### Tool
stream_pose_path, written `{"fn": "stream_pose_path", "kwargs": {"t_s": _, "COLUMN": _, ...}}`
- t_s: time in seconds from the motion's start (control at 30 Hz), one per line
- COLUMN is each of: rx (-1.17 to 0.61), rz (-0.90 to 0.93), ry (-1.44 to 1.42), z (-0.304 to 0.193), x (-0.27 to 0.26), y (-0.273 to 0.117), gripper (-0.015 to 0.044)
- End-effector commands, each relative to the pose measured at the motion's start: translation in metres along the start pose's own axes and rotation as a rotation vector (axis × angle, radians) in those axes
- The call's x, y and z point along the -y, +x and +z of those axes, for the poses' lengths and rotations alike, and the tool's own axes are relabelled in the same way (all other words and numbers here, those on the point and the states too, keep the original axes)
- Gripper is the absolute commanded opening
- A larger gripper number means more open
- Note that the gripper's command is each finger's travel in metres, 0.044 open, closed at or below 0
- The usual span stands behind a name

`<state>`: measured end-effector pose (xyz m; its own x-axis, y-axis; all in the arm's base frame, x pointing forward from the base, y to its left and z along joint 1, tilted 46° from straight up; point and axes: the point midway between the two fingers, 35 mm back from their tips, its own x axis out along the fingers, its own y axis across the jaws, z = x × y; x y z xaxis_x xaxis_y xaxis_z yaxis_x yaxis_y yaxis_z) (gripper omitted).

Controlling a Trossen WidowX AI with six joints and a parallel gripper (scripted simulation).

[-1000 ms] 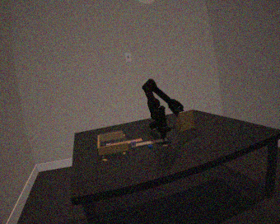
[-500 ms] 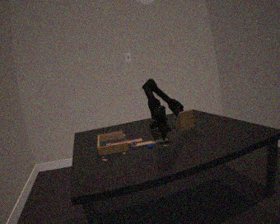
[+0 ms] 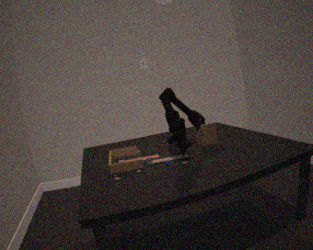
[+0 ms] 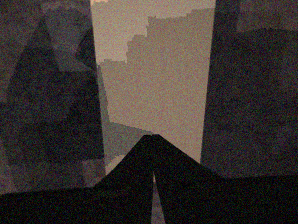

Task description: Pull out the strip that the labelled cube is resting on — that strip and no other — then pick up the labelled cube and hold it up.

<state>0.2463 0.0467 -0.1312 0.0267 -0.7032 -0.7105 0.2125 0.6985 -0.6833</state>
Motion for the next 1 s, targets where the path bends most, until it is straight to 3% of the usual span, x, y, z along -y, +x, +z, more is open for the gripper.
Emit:
{"fn": "stream_pose_path", "kwargs": {"t_s": 0.0, "rx": -0.028, "rz": -0.011, "ry": -0.008, "z": -0.008, "x": 0.004, "y": 0.006, "gripper": 0.0000}}
{"fn": "stream_pose_path", "kwargs": {"t_s": 0.17, "rx": -0.028, "rz": -0.011, "ry": -0.008, "z": -0.008, "x": 0.004, "y": 0.006, "gripper": 0.0000}}
{"fn": "stream_pose_path", "kwargs": {"t_s": 0.33, "rx": -0.026, "rz": -0.008, "ry": -0.007, "z": 0.002, "x": -0.001, "y": -0.041, "gripper": 0.0000}}
{"fn": "stream_pose_path", "kwargs": {"t_s": 0.53, "rx": -0.028, "rz": -0.009, "ry": -0.008, "z": 0.002, "x": -0.001, "y": -0.043, "gripper": 0.0000}}
{"fn": "stream_pose_path", "kwargs": {"t_s": 0.67, "rx": -0.026, "rz": -0.012, "ry": 0.164, "z": 0.021, "x": 0.000, "y": -0.041, "gripper": 0.0105}}
{"fn": "stream_pose_path", "kwargs": {"t_s": 0.97, "rx": -0.025, "rz": -0.012, "ry": 0.183, "z": 0.048, "x": 0.001, "y": -0.044, "gripper": 0.0341}}
